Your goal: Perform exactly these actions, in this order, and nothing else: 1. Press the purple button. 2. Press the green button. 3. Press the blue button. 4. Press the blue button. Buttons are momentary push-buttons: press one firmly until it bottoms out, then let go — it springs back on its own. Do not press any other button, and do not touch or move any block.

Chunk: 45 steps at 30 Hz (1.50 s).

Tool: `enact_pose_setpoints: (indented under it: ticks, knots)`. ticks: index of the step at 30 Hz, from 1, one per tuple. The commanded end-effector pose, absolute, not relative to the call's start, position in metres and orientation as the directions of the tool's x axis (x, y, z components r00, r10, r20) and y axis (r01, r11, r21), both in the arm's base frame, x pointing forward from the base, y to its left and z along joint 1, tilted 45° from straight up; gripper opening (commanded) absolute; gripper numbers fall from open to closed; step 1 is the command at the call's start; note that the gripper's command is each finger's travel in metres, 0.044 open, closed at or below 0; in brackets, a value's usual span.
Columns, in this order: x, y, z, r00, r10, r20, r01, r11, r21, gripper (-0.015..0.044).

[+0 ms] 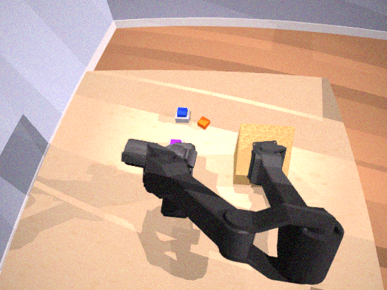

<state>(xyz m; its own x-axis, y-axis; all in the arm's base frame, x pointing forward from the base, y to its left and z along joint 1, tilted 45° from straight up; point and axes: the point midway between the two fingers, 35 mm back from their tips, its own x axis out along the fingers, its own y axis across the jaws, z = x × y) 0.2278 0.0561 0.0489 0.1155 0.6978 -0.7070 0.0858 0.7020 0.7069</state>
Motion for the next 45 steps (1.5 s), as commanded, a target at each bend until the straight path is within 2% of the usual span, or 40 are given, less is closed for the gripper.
enact_pose_setpoints:
  ticks: [1, 5, 12, 22, 32, 41, 45]
  knots:
    - [0.228, 0.047, 0.06, 0.117, 0.697, -0.708, 0.078, 0.704, 0.706, 0.002]
    - [0.222, 0.013, 0.094, 0.116, 0.696, -0.708, 0.079, 0.704, 0.706, 0.002]
    - [0.231, -0.003, 0.089, 0.117, 0.691, -0.713, 0.081, 0.709, 0.7, 0.002]
    - [0.265, -0.109, 0.014, 0.119, 0.669, -0.734, 0.088, 0.729, 0.679, 0.002]
    - [0.239, -0.198, -0.097, 0.118, 0.682, -0.721, 0.077, 0.718, 0.692, 0.002]
    - [0.236, -0.2, -0.108, 0.119, 0.684, -0.72, 0.076, 0.716, 0.694, 0.002]
    - [0.243, -0.161, -0.147, 0.12, 0.686, -0.718, 0.075, 0.715, 0.695, 0.002]
